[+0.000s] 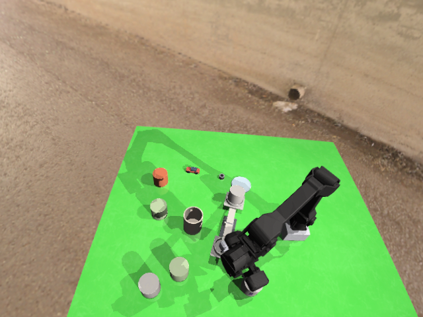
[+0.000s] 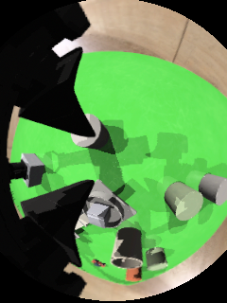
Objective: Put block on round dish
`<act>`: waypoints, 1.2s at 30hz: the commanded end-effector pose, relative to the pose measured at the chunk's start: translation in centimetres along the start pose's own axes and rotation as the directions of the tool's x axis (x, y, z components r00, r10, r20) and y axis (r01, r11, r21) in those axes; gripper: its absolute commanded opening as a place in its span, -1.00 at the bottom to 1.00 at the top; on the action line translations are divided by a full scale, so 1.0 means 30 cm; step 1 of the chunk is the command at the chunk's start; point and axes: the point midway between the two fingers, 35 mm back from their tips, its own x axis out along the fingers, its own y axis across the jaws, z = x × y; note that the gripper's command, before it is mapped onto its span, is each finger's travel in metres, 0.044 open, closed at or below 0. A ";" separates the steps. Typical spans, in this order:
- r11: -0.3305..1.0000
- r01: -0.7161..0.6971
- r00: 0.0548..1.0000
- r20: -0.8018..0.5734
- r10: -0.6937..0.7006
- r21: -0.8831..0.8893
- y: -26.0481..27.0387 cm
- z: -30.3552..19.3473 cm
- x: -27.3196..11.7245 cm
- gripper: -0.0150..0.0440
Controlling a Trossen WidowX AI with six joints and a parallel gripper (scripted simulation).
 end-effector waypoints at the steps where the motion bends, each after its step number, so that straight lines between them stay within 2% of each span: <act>1: 0.992 0.003 1.000 -0.003 -0.003 0.124 -0.024 0.008 -0.010 0.39; 9: 0.920 0.017 1.000 -0.016 -0.012 0.391 -0.083 0.018 -0.021 0.39; 17: 0.777 0.033 0.999 -0.030 -0.019 0.628 -0.142 0.024 -0.034 0.39; 27: 0.516 0.054 0.999 -0.047 -0.026 0.855 -0.216 0.027 -0.050 0.39; 36: 0.227 0.069 0.997 -0.064 -0.031 0.971 -0.283 0.025 -0.065 0.39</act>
